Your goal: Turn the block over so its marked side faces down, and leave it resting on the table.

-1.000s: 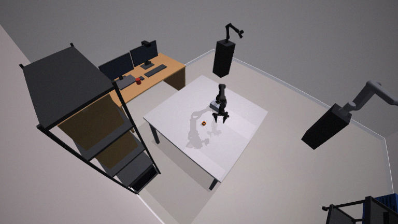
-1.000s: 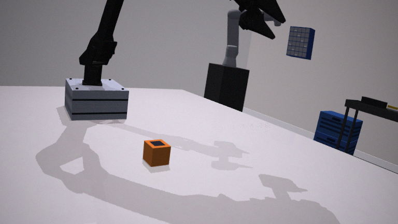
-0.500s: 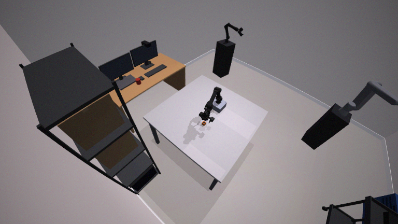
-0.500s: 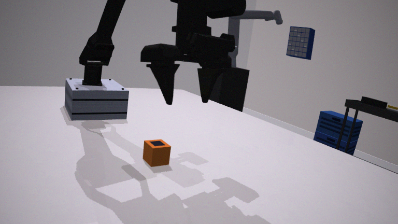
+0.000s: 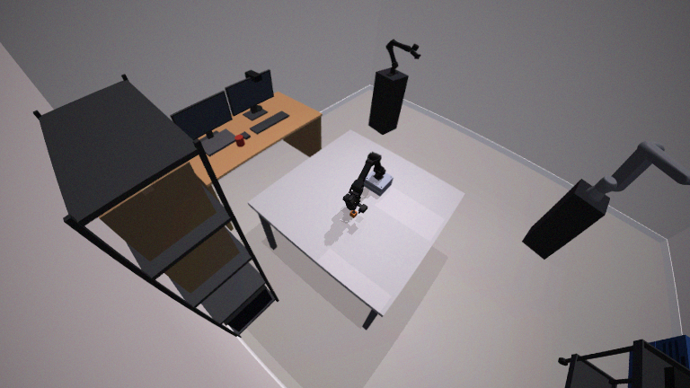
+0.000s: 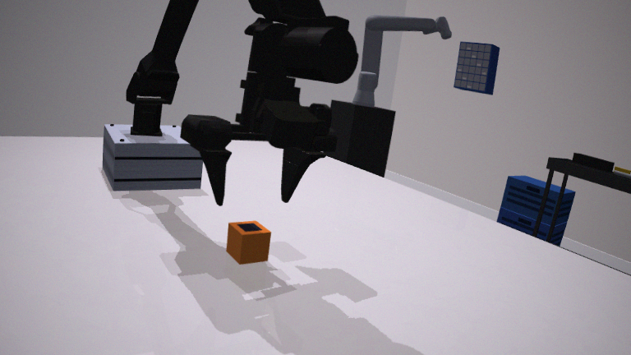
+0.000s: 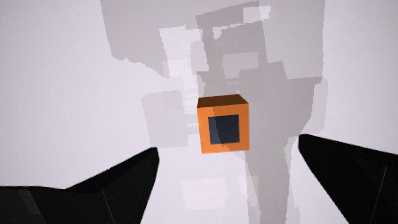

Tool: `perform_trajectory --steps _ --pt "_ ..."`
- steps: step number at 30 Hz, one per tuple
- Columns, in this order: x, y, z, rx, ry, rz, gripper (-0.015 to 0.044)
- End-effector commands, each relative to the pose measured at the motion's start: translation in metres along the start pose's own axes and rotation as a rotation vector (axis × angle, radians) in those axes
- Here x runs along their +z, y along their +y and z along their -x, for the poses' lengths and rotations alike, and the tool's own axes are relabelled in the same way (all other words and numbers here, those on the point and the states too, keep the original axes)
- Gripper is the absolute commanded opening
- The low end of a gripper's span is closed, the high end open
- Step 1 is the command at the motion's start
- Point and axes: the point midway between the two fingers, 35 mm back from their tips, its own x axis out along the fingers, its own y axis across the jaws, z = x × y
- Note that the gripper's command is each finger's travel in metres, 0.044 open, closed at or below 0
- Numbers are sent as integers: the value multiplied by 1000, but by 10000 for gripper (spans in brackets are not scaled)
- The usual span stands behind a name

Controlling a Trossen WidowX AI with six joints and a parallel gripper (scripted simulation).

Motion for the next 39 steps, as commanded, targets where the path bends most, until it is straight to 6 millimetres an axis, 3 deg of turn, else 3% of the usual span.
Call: perform_trajectory --steps 1,28,38,39 --pt "0 0 -7 5 -3 -6 440" --pt "-1 0 -50 5 -2 -6 440" --pt "-1 0 -50 5 -2 -6 177" --pt "-1 0 -50 5 -2 -6 171"
